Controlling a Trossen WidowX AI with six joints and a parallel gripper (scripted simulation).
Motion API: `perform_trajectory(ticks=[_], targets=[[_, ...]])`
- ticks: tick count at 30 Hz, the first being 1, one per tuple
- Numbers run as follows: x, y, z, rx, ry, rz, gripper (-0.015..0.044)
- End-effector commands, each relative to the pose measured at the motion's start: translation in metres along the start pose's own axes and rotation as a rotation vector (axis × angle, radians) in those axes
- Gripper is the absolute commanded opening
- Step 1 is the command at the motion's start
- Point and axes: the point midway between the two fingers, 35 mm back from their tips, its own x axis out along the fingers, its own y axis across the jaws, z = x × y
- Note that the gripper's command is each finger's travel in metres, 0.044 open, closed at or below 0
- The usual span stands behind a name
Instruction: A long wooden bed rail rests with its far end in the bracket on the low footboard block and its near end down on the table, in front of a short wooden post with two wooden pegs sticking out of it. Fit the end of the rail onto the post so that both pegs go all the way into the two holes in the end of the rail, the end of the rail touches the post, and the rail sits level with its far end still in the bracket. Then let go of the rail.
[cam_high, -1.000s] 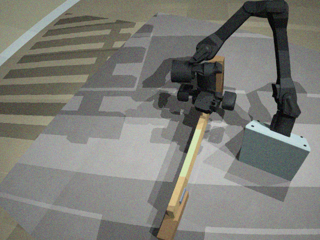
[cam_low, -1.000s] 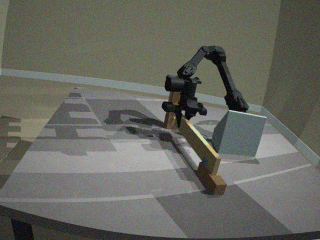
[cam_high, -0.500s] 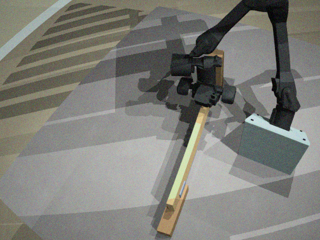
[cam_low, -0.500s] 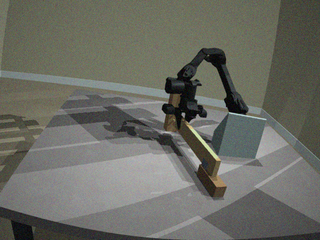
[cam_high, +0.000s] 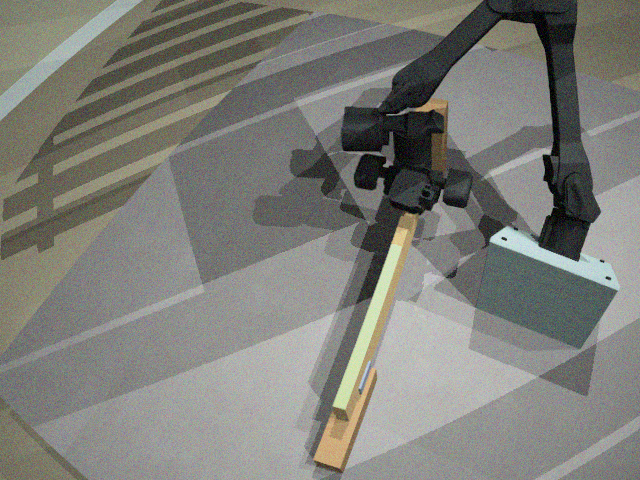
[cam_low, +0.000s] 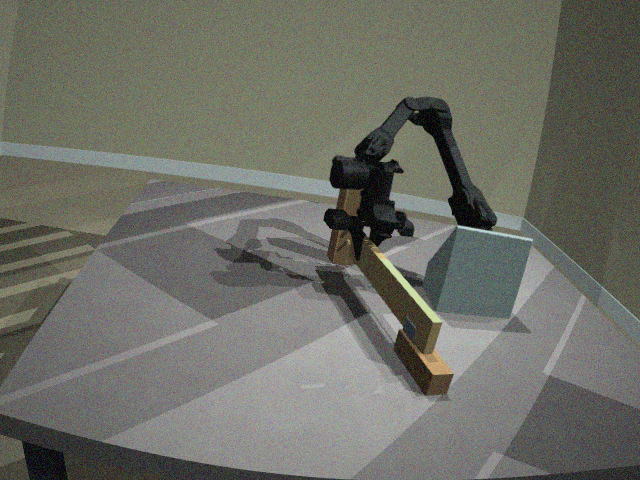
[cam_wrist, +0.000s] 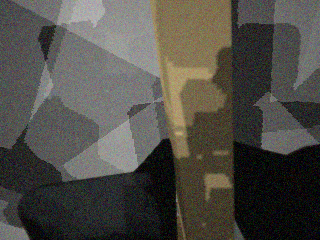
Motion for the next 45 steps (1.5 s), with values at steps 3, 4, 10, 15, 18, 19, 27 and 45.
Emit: perform_trajectory(ticks=[3, 4, 10, 15, 18, 19, 27, 45], targets=[[0.0, 0.0, 0.0, -0.001, -0.006, -0.002, 0.0], [0.0, 0.0, 0.0, -0.001, -0.006, -0.002, 0.0], [-0.001, 0.0, -0.002, -0.001, -0.006, -0.002, 0.0], [-0.001, 0.0, -0.004, -0.001, -0.006, -0.002, 0.0], [-0.001, 0.0, -0.005, -0.001, -0.006, -0.002, 0.0], [-0.002, 0.0, -0.005, -0.001, -0.006, -0.002, 0.0], [-0.003, 0.0, -0.007, -0.001, -0.006, -0.002, 0.0], [-0.002, -0.001, -0.013, -0.001, -0.005, -0.001, 0.0]])
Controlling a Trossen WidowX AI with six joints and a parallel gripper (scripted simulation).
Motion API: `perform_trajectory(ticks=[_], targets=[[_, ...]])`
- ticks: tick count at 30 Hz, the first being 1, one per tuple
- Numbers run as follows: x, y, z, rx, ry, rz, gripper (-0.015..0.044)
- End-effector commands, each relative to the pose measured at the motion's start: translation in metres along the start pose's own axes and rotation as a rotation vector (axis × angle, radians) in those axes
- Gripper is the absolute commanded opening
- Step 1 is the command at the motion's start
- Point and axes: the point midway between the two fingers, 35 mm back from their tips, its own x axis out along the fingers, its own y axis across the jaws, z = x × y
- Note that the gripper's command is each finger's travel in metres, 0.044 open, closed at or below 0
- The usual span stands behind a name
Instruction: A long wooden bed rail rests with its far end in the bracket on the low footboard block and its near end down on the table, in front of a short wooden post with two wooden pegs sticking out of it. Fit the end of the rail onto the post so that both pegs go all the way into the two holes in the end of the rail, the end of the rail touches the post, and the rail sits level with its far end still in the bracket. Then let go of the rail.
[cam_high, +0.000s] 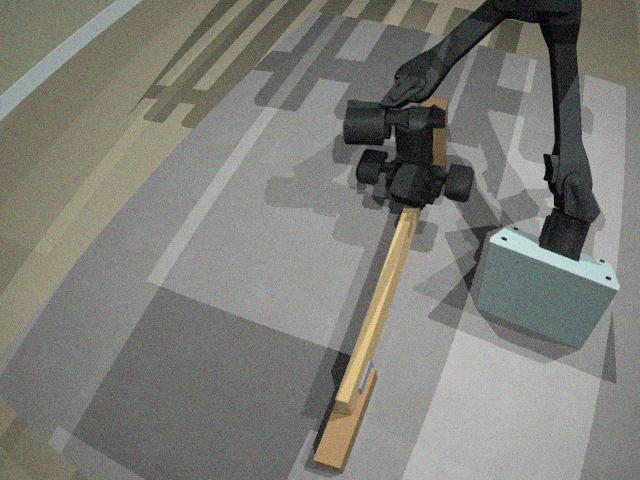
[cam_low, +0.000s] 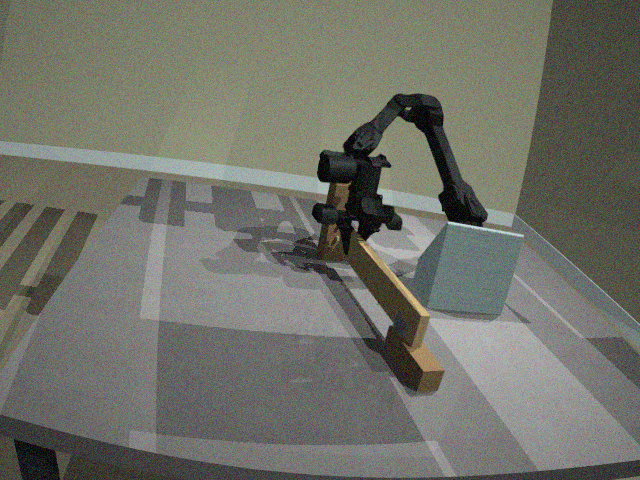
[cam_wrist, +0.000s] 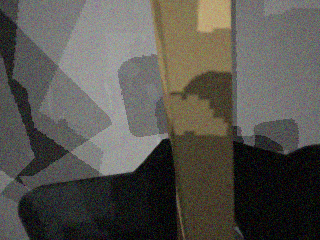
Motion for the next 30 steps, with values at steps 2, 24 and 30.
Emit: perform_trajectory(ticks=[2, 24, 30], targets=[[-0.0009, -0.0006, -0.0026, -0.001, -0.002, -0.003, 0.0], [0.0005, -0.0009, -0.0095, -0.001, -0.002, -0.003, 0.0], [0.0, -0.001, -0.0113, -0.001, -0.002, -0.003, 0.0]])
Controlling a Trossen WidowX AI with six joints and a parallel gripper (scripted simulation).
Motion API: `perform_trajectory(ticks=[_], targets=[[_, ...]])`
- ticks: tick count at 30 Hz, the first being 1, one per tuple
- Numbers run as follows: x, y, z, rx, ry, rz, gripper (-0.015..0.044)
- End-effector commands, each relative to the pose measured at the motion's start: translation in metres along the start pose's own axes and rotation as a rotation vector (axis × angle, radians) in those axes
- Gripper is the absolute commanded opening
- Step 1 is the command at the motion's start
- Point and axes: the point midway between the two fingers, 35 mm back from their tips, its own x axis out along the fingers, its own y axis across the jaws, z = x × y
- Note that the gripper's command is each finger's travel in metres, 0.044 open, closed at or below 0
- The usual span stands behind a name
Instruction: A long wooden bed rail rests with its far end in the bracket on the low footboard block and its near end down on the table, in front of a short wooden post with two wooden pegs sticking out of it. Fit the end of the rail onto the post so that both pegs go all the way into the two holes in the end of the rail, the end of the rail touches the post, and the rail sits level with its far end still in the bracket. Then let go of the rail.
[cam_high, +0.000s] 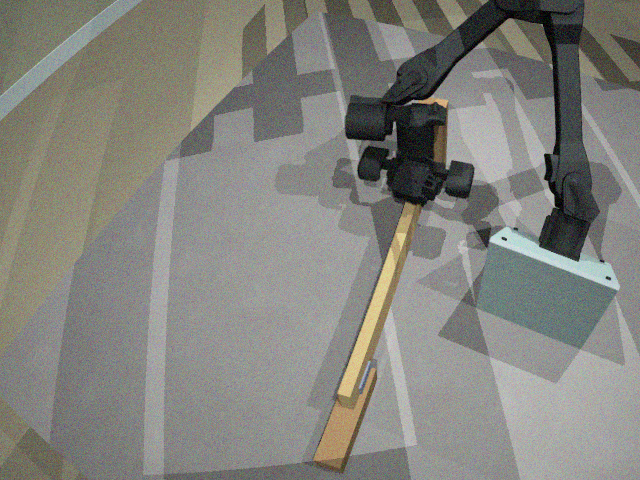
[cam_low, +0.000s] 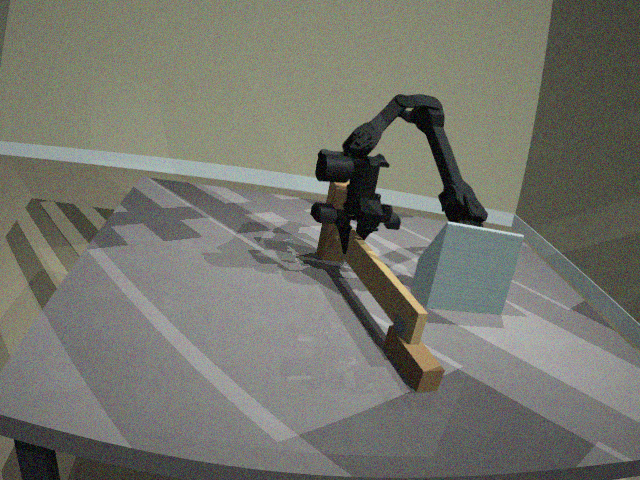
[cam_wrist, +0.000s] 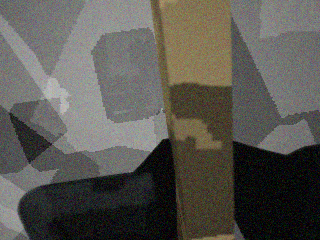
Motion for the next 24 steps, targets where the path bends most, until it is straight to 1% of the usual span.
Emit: perform_trajectory(ticks=[1, 24], targets=[[-0.0016, -0.0006, -0.0029, 0.0, 0.002, -0.004, 0.0], [-0.0024, -0.0006, -0.01, 0.0, 0.002, -0.004, 0.0]])
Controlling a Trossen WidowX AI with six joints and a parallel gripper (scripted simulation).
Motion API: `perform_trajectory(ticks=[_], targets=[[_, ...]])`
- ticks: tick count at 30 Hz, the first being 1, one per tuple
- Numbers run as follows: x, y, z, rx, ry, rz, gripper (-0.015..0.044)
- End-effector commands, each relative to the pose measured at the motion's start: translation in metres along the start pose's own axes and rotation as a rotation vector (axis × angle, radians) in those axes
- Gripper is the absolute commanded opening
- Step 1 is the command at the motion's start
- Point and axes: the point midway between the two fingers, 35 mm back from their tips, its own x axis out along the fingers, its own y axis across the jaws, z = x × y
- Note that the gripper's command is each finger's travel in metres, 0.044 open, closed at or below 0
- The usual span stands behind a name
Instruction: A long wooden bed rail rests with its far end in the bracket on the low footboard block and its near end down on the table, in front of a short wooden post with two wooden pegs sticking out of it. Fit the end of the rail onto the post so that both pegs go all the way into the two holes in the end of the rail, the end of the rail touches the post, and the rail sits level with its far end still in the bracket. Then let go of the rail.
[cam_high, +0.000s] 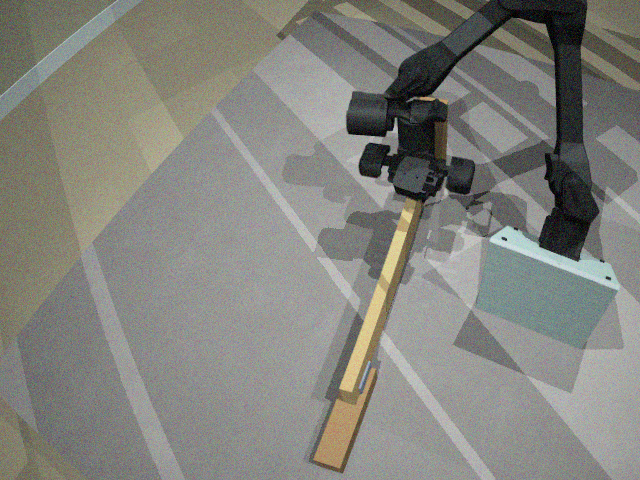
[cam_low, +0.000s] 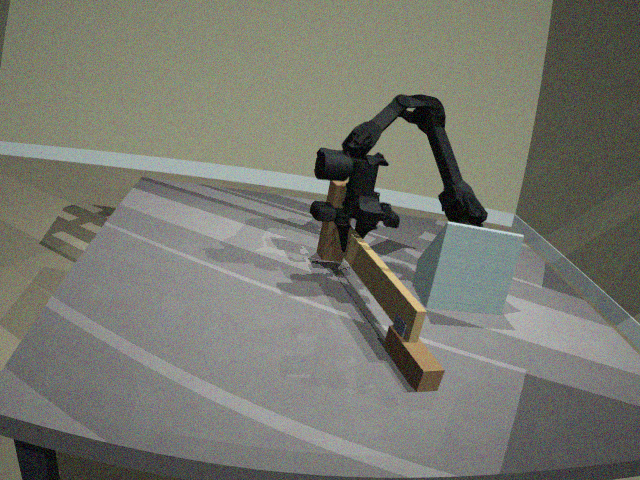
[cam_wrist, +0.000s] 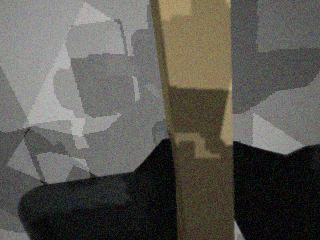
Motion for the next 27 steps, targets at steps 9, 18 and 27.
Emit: perform_trajectory(ticks=[9, 18, 27], targets=[[-0.0003, -0.0004, -0.0051, 0.0, 0.0, -0.003, 0.0], [0.0002, -0.0004, -0.0079, 0.0, 0.0, -0.003, 0.0], [-0.0003, -0.0004, -0.0107, 0.0, 0.0, -0.003, 0.0]])
